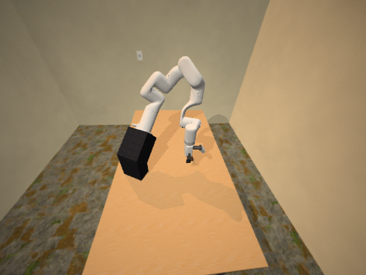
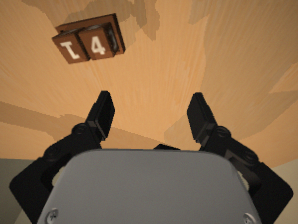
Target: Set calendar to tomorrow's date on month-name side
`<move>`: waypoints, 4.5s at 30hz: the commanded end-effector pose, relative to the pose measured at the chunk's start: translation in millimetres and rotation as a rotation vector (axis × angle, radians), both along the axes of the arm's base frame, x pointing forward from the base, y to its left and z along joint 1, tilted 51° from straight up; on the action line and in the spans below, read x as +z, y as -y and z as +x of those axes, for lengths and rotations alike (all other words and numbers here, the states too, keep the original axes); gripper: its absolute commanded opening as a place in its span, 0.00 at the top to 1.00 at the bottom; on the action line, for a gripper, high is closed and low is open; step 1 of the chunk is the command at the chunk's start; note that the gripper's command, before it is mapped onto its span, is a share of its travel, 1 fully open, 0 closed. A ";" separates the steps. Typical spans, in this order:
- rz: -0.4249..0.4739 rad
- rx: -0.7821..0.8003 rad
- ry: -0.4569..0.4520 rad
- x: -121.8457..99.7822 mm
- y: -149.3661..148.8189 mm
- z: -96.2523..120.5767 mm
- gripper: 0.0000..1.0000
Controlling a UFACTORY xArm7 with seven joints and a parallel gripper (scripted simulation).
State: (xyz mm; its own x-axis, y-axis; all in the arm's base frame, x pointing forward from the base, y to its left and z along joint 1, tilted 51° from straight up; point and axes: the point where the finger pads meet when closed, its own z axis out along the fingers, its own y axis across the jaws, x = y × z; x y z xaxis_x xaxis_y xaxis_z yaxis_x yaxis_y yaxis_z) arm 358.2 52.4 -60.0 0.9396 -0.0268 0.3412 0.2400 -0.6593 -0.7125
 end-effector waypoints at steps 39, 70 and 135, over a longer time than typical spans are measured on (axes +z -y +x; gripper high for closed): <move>-0.341 0.816 1.014 56.7 -24.4 15.6 0.00; -0.439 1.064 1.293 69.3 -31.2 15.8 0.51; -0.439 1.064 1.294 44.2 -61.0 25.1 0.51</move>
State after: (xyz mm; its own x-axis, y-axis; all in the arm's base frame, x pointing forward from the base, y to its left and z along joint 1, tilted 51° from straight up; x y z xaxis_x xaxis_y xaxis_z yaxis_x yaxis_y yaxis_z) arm 381.0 111.1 -12.2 -0.3845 0.6647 0.6406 0.8892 0.0801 0.4505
